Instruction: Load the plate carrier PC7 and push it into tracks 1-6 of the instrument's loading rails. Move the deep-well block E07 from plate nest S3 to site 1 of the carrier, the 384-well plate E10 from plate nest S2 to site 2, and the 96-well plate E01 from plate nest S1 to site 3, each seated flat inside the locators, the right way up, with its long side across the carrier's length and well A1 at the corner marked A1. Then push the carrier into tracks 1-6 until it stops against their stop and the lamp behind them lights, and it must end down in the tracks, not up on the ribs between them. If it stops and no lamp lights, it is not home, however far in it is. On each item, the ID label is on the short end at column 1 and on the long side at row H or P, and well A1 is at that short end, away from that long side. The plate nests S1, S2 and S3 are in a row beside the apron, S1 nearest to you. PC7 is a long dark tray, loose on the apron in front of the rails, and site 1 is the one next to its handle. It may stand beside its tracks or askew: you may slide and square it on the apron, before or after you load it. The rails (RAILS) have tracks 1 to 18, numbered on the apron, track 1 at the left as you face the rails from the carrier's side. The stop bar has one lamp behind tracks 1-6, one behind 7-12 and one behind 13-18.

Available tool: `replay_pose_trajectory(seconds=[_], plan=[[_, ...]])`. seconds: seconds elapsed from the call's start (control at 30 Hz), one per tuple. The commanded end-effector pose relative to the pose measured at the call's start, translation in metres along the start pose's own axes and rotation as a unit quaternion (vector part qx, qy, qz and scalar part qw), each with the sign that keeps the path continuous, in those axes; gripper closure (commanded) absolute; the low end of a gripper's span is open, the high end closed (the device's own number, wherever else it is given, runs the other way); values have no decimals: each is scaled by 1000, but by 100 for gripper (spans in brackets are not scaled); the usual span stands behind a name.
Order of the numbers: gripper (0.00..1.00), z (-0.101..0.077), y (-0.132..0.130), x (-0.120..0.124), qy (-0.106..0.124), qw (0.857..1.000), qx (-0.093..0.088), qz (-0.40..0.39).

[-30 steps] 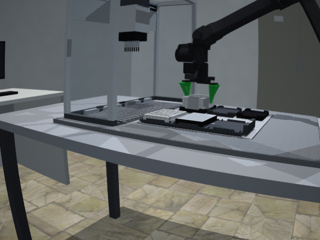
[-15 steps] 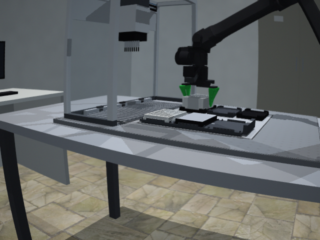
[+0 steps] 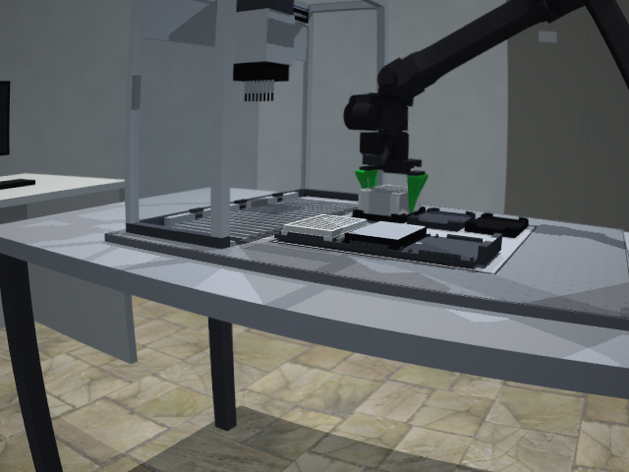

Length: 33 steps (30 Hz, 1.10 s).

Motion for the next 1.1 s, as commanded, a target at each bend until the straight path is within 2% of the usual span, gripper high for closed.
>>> replay_pose_trajectory(seconds=[0.0,0.67,0.7,0.77,0.83,1.07], plan=[[100,-19,-14,0,-4,1000,23,2],[100,-19,-14,0,-4,1000,23,2],[100,-36,-15,-1,-6,1000,30,-4],[100,-36,-15,-1,-6,1000,30,-4],[100,-50,-24,-4,-9,999,42,0],[100,-70,-23,-3,-8,999,42,5]])
Point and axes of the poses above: the point where the finger pads meet when closed, its own z axis out along the fingers, its own y axis across the jaws, x = y × z, the point moved 2 cm from there along -z, back along the fingers, and after that the axes turned 14 degrees about z, right-handed, at the moved point
